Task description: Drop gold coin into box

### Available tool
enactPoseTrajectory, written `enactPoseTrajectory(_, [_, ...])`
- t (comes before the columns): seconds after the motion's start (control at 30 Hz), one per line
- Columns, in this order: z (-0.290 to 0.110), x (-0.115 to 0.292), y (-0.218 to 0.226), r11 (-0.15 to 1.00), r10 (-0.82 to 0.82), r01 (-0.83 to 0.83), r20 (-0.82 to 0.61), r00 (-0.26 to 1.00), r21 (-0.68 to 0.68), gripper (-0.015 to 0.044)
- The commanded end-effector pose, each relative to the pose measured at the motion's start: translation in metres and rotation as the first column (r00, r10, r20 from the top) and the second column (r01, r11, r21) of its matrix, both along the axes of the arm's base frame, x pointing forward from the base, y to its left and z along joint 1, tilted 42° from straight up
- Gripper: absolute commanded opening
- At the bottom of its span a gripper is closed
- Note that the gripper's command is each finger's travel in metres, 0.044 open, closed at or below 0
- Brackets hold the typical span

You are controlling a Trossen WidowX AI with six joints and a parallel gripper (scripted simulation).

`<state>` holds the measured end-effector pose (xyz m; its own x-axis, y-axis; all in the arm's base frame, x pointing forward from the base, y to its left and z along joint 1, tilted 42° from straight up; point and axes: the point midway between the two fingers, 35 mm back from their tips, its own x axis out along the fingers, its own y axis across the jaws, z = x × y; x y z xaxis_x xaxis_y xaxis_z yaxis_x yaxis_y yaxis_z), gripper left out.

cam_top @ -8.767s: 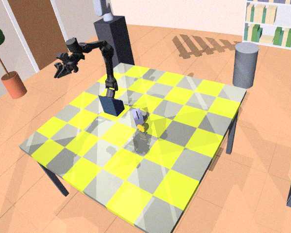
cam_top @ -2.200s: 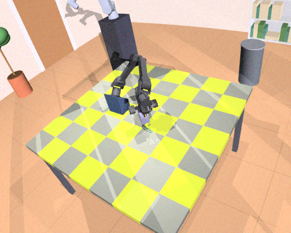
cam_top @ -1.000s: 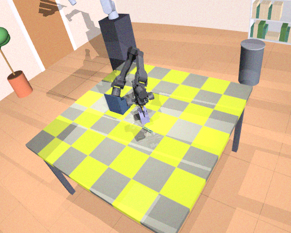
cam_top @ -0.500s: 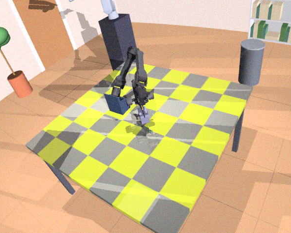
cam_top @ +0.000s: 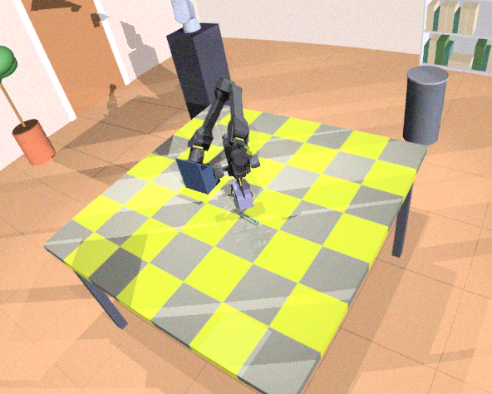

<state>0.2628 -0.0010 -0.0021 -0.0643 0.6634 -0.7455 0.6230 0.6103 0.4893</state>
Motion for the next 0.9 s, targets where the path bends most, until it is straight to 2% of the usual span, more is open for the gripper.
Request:
enactPoseTrajectory(0.0, [0.0,0.0,0.0,1.0,0.0,0.0,0.0,1.0,0.0,0.0])
enactPoseTrajectory(0.87, [-0.011,-0.001,0.011,1.0,-0.005,0.005,-0.005,1.0,0.001,0.0])
